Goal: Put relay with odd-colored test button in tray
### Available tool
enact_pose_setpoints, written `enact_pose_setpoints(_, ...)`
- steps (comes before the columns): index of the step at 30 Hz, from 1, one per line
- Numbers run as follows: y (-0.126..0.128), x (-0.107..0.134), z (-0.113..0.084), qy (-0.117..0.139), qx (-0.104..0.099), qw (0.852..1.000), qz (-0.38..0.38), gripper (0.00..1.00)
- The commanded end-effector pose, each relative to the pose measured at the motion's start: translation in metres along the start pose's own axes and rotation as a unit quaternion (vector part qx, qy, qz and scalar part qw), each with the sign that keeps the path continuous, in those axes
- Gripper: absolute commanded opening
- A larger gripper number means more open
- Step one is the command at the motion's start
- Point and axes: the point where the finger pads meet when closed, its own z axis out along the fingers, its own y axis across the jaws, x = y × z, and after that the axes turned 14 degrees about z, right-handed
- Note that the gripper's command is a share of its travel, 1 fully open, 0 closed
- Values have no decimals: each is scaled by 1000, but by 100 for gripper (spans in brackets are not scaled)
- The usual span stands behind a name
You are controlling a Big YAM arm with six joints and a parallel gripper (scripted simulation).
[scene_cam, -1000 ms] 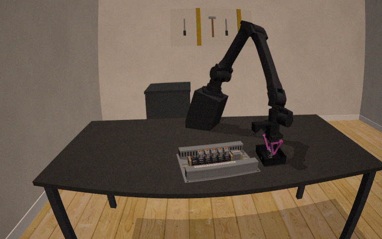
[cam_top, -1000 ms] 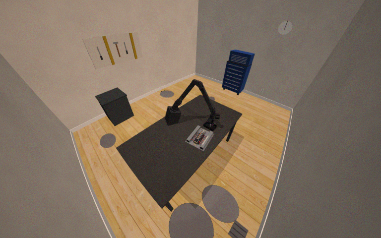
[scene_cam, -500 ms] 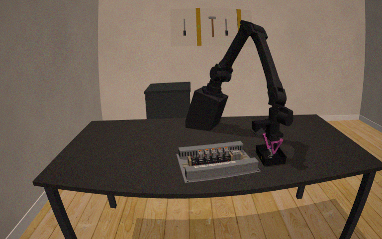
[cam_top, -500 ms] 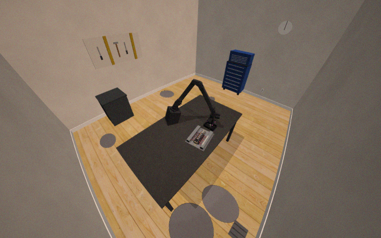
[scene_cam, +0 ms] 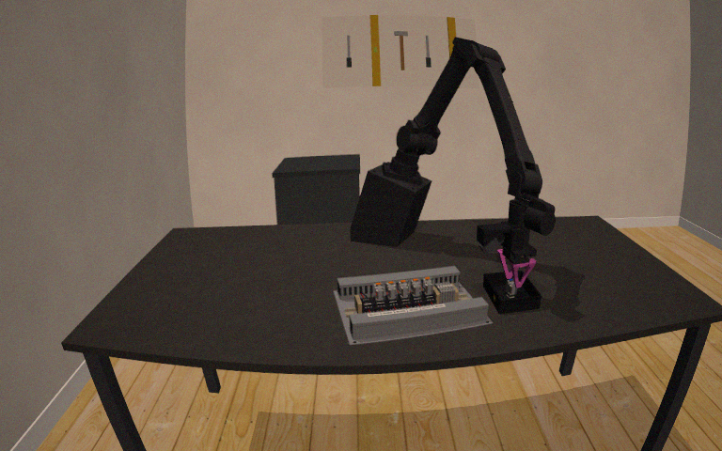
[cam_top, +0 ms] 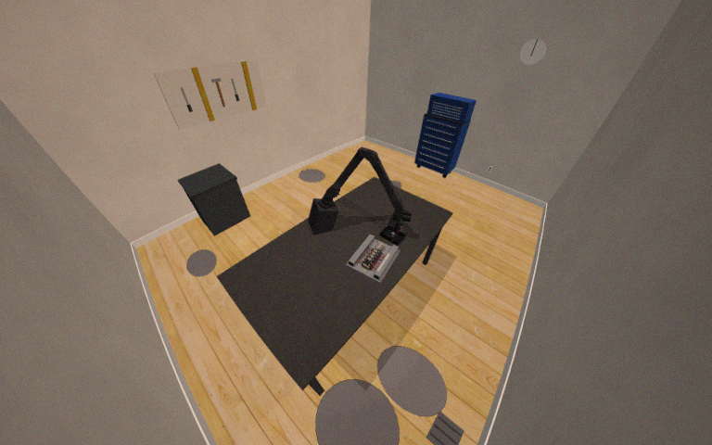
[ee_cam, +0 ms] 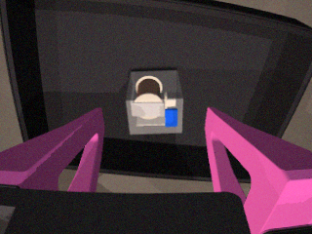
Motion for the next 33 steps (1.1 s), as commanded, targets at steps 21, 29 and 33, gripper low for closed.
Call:
enact_pose_setpoints(21, 13, -1, -25, 4, -13, 1000, 3, 59)
enact_pose_setpoints(29, 14, 0, -31, 6, -15, 1000, 2, 59)
enact_pose_setpoints(33, 14, 0, -33, 6, -16, 1000, 2, 59)
